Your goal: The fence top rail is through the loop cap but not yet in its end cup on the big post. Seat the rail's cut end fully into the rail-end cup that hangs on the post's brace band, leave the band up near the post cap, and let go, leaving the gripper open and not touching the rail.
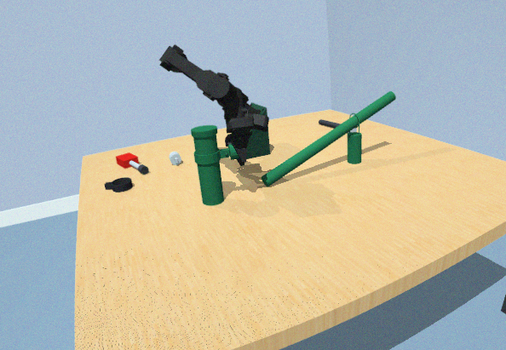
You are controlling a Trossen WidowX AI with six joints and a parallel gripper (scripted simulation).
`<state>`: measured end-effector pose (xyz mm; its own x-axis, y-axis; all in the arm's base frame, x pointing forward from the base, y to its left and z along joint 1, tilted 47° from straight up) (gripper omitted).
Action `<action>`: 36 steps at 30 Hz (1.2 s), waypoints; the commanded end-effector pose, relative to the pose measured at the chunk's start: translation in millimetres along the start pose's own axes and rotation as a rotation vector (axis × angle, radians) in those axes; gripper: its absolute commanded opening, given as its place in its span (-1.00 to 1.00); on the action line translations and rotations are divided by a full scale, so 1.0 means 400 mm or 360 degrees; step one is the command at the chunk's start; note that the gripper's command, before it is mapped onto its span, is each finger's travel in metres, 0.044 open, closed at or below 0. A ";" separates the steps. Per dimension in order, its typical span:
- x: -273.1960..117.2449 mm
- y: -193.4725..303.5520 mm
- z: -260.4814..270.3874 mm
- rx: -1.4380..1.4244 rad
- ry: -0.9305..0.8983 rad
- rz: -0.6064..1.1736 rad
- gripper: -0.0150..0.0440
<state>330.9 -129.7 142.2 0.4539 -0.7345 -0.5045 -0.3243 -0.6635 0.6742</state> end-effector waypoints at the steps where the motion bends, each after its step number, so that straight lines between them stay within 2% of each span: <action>1: 0.001 -0.003 0.000 -0.0010 0.0004 -0.0008 -0.16; 4: 0.001 -0.003 0.000 -0.0010 0.0004 -0.0008 -0.22; 7: -0.002 -0.002 0.004 -0.0040 0.0002 -0.0025 -0.49; 36: -0.022 0.011 0.038 -0.0288 -0.0010 -0.0166 -0.49</action>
<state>315.9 -128.7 141.6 0.4694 -0.6752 -0.5690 -0.1540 -0.6971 0.7002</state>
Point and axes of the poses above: the point midway between the two fingers, 35 mm back from their tips, its own x axis out along the fingers, its own z axis across the jaws, y = z × x, the point moved 2 cm from there along -x, back along the fingers, and after that the axes turned 5 degrees about x, right-handed, at the moved point
